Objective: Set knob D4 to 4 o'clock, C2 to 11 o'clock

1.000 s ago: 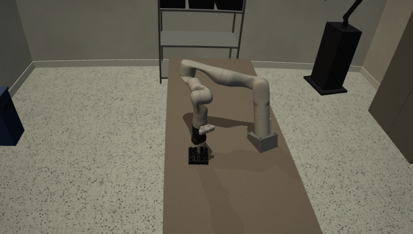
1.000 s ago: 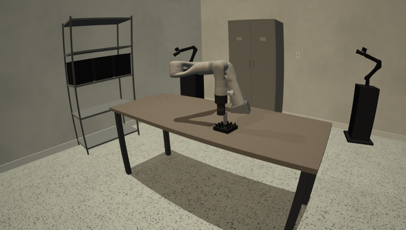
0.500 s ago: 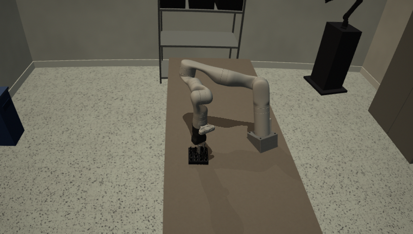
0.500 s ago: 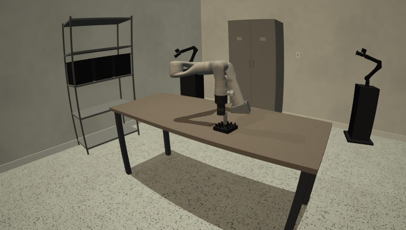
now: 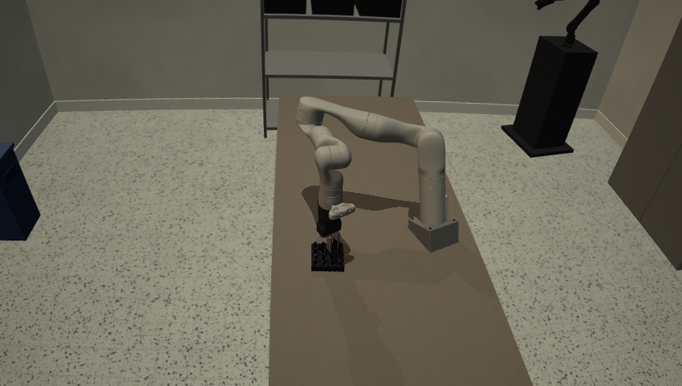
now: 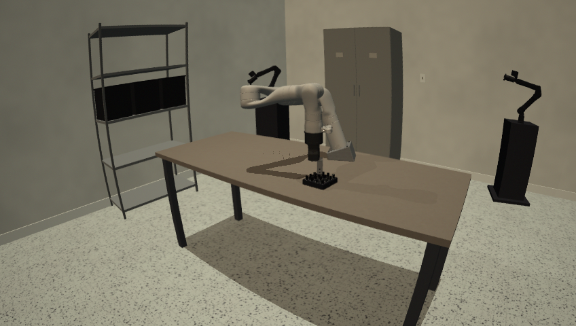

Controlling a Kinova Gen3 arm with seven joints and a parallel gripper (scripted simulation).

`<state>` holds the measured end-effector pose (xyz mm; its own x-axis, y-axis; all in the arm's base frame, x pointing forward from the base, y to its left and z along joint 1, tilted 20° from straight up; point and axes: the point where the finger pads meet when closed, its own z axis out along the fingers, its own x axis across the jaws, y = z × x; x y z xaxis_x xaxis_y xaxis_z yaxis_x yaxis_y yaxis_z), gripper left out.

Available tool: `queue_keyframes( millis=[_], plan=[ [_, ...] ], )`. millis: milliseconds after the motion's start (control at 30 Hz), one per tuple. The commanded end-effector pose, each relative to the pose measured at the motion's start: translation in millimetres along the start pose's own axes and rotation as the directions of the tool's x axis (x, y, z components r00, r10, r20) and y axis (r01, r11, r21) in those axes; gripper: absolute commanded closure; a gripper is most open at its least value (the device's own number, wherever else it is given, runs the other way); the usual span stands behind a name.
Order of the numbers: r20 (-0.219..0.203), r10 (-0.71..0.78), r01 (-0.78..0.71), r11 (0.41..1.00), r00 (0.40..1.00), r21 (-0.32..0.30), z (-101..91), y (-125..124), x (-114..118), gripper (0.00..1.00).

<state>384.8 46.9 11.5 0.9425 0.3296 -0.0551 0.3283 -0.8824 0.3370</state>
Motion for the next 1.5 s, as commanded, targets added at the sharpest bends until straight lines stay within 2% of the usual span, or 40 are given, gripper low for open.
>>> queue_keyframes(
  millis=[0, 267, 933, 1133, 1367, 1400, 1467],
  plan=[
    [-0.008, 0.0, 0.0, 1.0, 1.0, -0.003, -9.2, 1, 2, 0.54],
    [-0.008, 0.0, 0.0, 1.0, 1.0, -0.003, -26.7, 1, 2, 0.54],
    [-0.008, -0.01, 0.01, 1.0, 1.0, -0.003, -28.2, 0, 2, 0.54],
    [-0.004, -0.179, 0.179, 0.984, 0.984, 0.0, -32.6, -2, 1, 0.54],
    [-0.004, -0.492, 0.492, 0.871, 0.871, -0.003, -43.1, -2, 0, 0.54],
    [-0.004, -0.523, 0.523, 0.852, 0.852, -0.004, -44.4, -1, 0, 0.54],
    [-0.004, -0.523, 0.523, 0.852, 0.852, -0.004, -44.4, -1, 0, 0.54]
  ],
)
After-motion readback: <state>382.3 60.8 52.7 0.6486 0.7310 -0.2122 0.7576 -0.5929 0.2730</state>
